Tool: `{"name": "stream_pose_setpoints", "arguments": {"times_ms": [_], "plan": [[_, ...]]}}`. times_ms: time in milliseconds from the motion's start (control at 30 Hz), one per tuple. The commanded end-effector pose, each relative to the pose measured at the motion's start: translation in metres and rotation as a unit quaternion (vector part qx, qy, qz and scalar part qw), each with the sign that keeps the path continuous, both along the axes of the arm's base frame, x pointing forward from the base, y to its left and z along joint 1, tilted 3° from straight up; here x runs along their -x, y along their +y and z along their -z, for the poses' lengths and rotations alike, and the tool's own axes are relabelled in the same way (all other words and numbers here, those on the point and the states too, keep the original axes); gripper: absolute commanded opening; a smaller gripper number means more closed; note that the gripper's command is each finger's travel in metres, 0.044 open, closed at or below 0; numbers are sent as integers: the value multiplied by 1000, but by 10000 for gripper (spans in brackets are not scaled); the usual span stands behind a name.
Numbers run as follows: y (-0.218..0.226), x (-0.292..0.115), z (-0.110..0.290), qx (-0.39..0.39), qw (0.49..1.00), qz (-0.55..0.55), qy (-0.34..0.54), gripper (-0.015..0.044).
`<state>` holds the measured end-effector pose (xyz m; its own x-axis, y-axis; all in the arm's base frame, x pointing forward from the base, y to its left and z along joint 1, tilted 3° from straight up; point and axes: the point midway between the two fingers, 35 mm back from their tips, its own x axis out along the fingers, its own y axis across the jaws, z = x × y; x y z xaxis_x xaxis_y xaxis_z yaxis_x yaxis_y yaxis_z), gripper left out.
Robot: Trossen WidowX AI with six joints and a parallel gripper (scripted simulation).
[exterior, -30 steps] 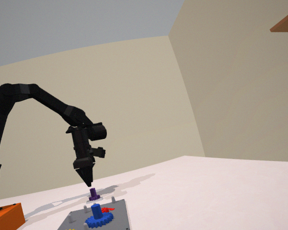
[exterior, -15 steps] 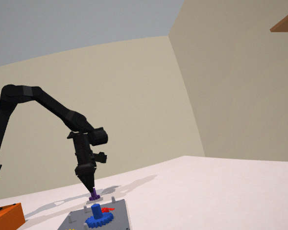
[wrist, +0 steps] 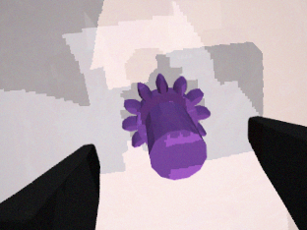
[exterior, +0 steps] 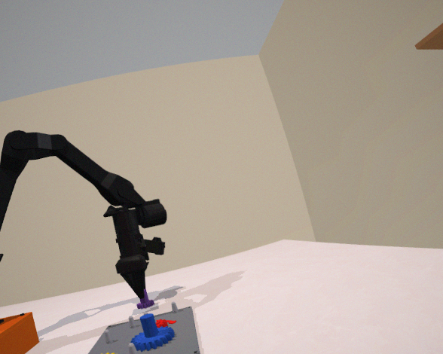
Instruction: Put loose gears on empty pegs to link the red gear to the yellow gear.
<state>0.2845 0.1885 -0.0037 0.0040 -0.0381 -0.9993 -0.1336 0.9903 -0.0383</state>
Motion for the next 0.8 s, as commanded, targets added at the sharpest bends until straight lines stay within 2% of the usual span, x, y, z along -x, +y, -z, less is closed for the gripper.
{"name": "stream_pose_setpoints", "arguments": {"times_ms": [0, 167, 400, 433, 767], "plan": [[0, 0, 0, 0, 1000, 2, 0, 204], [0, 0, 0, 0, 1000, 2, 0, 72], [0, 0, 0, 0, 1000, 2, 0, 26], [0, 0, 0, 0, 1000, 2, 0, 0], [5, -4, -18, -1, 1000, 2, 0, 0]]}}
